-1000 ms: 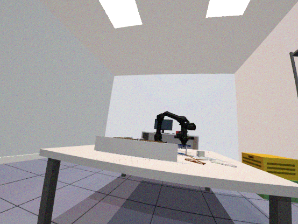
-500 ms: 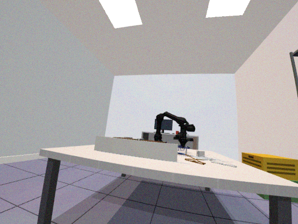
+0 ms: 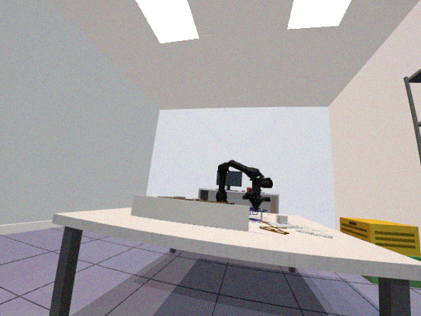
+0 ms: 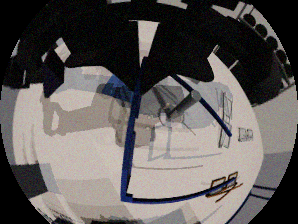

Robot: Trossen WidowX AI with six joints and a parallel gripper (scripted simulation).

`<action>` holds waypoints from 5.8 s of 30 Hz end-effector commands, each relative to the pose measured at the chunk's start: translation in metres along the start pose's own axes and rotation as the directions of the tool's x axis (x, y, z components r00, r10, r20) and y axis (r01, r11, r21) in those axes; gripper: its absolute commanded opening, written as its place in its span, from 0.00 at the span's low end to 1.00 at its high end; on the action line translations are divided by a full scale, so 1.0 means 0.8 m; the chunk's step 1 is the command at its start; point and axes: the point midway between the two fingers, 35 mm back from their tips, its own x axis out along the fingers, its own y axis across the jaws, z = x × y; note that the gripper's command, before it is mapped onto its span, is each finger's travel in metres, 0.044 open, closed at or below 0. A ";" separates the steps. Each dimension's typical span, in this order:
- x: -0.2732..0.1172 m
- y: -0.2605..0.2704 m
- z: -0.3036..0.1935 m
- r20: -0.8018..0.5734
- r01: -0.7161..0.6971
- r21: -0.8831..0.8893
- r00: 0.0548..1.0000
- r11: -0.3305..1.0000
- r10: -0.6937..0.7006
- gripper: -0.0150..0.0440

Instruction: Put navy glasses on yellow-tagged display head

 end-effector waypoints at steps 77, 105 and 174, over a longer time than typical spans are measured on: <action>-0.003 -0.020 0.039 0.006 -0.006 0.002 1.000 1.000 0.006 0.25; -0.082 -0.044 0.054 0.003 -0.007 -0.090 1.000 0.996 0.007 0.25; -0.035 -0.173 0.142 0.007 0.003 -0.502 1.000 0.865 0.001 0.25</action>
